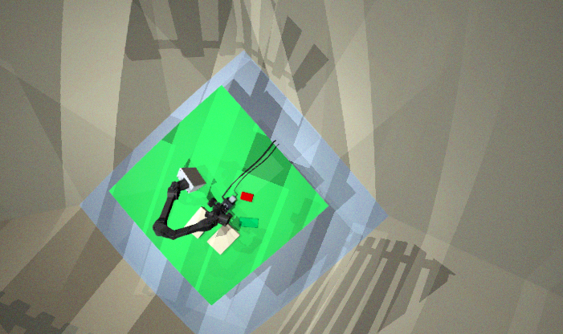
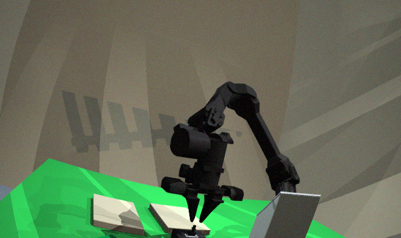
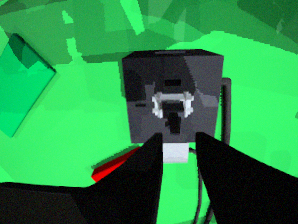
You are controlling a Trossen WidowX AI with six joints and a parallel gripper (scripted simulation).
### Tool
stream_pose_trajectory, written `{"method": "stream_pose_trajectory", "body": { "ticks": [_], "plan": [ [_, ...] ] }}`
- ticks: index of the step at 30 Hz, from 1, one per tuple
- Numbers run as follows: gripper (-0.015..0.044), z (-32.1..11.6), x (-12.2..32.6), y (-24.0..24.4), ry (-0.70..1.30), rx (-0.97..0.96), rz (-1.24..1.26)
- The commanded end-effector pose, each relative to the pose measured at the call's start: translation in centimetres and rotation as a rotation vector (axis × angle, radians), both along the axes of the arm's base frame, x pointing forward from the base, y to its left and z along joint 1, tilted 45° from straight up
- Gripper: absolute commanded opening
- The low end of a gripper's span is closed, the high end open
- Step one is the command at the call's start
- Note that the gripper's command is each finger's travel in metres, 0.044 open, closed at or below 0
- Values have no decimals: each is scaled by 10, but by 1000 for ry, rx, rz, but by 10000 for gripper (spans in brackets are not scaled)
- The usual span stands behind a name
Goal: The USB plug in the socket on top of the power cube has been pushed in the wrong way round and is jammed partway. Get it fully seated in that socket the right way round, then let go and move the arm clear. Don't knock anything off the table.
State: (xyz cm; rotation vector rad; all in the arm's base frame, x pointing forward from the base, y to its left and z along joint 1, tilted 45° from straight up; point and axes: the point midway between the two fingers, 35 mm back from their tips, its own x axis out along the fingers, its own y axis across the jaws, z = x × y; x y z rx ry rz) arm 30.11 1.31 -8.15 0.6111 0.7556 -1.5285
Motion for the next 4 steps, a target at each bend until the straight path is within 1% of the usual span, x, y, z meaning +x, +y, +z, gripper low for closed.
{"method": "stream_pose_trajectory", "body": {
  "ticks": [1, 4],
  "plan": [
    [95, 4, 1, 4, -4, 6, -4],
    [95, 6, 1, 6, -4, 6, -4]
  ]
}}
